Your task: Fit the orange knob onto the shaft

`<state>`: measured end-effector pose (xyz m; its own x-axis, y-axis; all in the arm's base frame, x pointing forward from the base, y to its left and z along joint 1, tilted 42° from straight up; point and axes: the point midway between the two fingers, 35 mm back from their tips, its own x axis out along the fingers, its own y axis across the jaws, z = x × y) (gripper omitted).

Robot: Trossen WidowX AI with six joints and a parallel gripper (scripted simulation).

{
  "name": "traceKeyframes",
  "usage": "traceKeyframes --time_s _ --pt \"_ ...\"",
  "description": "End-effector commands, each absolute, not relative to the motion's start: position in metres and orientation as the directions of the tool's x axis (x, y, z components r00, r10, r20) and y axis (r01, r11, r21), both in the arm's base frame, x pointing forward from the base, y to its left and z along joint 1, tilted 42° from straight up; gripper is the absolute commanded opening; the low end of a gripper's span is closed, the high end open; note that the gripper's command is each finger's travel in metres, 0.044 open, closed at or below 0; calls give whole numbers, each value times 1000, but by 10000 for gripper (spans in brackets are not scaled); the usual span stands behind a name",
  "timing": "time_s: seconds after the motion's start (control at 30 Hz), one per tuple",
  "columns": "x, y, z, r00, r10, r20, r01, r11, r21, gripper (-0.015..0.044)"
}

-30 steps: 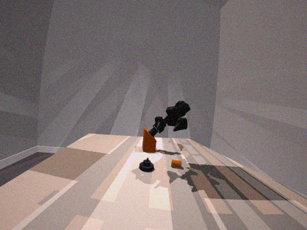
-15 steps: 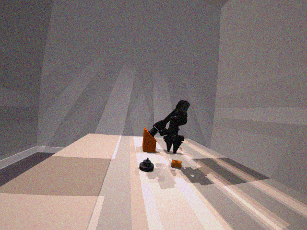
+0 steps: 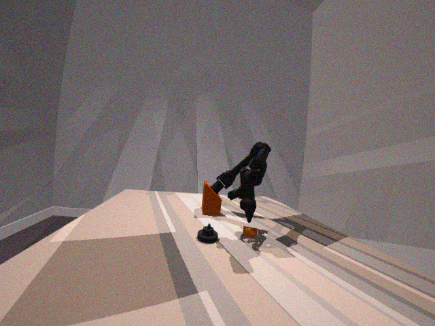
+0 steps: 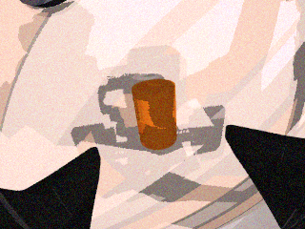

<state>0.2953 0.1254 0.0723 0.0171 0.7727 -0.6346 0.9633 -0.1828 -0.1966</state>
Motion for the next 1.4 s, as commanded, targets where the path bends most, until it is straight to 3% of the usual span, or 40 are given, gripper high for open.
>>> traceKeyframes --time_s 0.0,1.23,1.37 --pt "295 134 64 12 779 -628 960 -184 -210 440" --pt "292 173 22 12 780 -625 960 -184 -211 440" --pt "292 173 22 12 780 -625 960 -184 -211 335"
